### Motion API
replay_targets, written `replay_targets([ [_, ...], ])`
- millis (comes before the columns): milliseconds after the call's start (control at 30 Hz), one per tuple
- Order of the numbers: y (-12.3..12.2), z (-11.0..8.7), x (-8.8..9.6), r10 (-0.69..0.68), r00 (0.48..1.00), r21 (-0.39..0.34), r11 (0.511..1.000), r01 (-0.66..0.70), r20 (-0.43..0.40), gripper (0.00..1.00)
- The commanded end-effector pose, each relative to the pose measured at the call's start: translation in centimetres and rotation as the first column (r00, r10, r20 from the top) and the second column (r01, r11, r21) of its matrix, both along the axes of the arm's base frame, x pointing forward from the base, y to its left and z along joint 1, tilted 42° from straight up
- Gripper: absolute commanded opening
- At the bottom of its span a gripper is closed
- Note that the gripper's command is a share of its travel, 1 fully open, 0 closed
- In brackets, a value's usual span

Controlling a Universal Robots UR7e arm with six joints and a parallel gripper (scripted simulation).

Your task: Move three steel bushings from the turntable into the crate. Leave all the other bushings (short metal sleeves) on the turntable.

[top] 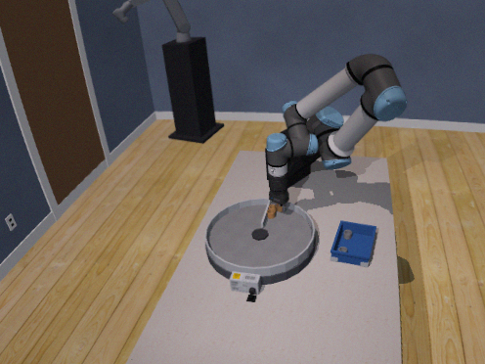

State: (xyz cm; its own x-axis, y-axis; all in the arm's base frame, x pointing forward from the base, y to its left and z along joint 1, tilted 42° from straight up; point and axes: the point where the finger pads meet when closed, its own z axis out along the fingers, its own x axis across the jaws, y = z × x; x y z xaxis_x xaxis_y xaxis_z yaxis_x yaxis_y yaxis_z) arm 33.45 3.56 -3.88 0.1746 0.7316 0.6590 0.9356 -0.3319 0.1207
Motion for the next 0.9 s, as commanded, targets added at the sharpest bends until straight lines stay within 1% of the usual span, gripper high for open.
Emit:
replay_targets([
  [0, -0.30, 0.35, -0.12, 0.000, 1.000, -0.001, 1.000, 0.000, 0.001, 0.00],
  [367, -0.30, 0.35, -0.12, 0.000, 1.000, -0.001, 1.000, 0.000, 0.001, 0.00],
  [533, -0.75, 0.90, -0.35, 0.000, 1.000, -0.001, 1.000, 0.000, 0.001, 0.00],
  [867, -0.75, 0.90, -0.35, 0.000, 1.000, -0.001, 1.000, 0.000, 0.001, 0.00],
])
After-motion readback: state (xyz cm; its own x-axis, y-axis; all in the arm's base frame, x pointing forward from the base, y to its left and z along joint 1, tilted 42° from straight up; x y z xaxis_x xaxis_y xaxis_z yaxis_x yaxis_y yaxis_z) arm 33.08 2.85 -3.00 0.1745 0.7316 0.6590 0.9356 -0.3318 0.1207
